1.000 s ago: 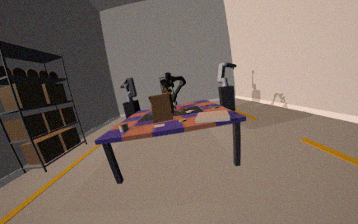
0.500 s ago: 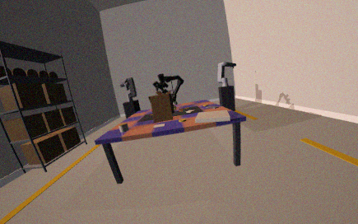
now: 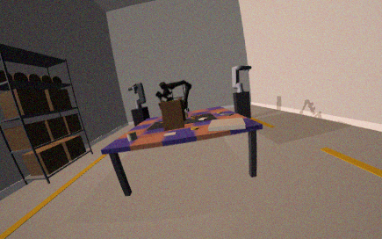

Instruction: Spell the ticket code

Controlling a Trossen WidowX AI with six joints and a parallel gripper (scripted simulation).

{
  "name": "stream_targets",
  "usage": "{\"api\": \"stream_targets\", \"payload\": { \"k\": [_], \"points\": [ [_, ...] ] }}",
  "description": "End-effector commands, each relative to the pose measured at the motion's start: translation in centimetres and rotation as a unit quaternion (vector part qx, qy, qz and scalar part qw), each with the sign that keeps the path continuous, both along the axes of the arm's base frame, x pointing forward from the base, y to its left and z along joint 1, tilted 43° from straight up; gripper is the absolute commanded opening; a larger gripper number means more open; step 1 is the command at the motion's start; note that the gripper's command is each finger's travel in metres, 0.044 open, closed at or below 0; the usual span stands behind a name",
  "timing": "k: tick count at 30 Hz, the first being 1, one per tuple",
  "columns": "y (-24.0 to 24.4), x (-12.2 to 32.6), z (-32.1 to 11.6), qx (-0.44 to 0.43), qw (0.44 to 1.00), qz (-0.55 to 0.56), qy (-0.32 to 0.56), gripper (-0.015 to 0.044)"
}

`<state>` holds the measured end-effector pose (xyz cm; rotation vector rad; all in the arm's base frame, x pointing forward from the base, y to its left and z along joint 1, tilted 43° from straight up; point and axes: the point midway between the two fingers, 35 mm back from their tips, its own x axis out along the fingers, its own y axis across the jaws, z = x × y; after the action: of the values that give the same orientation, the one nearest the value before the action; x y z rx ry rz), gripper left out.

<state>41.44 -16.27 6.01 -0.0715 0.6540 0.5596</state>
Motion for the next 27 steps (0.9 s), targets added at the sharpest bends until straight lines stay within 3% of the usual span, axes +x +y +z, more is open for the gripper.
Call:
{"api": "stream_targets", "payload": {
  "k": [1,27],
  "points": [
    [-1.1,-0.4,-2.0,0.041,0.999,-0.019,0.023,0.0],
    [-6.3,-4.7,-14.0,0.267,0.947,-0.133,0.118,0.0]
  ]
}}
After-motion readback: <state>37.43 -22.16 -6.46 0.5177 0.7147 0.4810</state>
